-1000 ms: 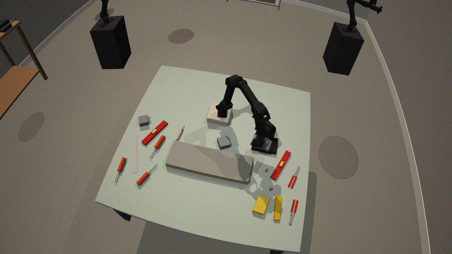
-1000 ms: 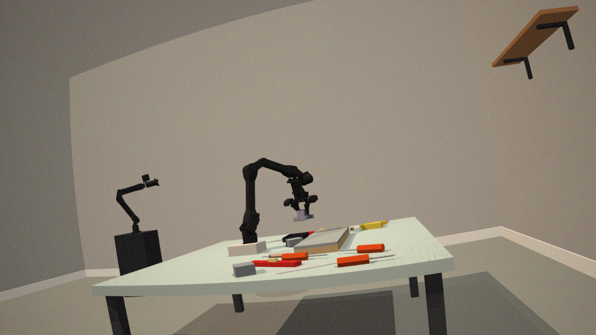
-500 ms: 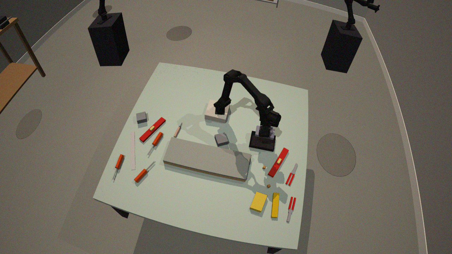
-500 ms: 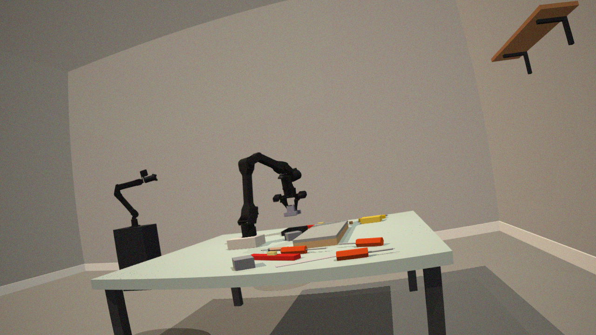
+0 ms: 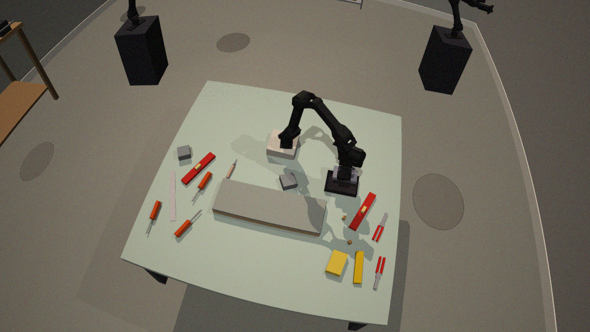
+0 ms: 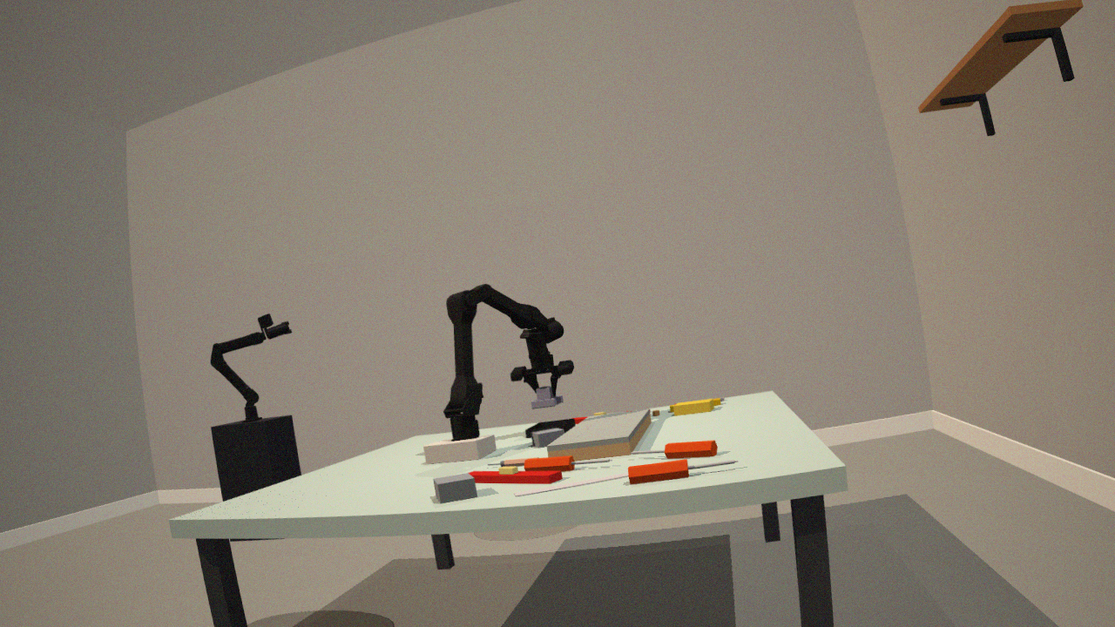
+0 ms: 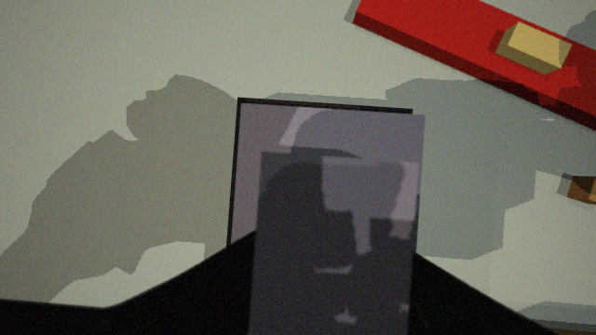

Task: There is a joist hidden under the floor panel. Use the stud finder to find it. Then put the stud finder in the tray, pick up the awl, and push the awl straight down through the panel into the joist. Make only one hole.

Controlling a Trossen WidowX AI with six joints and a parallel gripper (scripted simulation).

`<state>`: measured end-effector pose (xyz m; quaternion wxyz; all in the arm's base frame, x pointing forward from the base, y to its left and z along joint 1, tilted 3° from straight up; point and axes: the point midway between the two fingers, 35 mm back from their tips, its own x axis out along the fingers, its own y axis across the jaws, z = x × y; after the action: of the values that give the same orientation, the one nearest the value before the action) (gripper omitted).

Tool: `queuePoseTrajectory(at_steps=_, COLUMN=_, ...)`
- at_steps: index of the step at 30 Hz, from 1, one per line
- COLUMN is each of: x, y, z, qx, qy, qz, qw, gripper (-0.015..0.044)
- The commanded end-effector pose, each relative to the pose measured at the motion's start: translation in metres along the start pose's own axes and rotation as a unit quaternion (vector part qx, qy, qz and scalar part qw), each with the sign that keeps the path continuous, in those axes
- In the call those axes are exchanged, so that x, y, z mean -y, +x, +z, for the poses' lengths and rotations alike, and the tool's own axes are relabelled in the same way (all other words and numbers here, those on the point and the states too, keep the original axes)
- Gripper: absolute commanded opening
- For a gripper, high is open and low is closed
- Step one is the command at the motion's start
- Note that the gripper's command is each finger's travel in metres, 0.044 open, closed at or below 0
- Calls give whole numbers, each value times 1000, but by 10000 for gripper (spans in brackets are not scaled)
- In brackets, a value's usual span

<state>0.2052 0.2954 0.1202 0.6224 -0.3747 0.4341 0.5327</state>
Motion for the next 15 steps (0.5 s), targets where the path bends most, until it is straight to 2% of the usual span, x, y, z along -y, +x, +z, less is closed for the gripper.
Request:
queuePoseTrajectory(at_steps=1, x=1, y=8, z=-1, qx=1, qy=1, qz=-3, qw=1000, gripper=0)
queuePoseTrajectory(at_steps=15, x=1, y=33, z=-8, qx=1, qy=1, qz=-3, qw=1000, gripper=0)
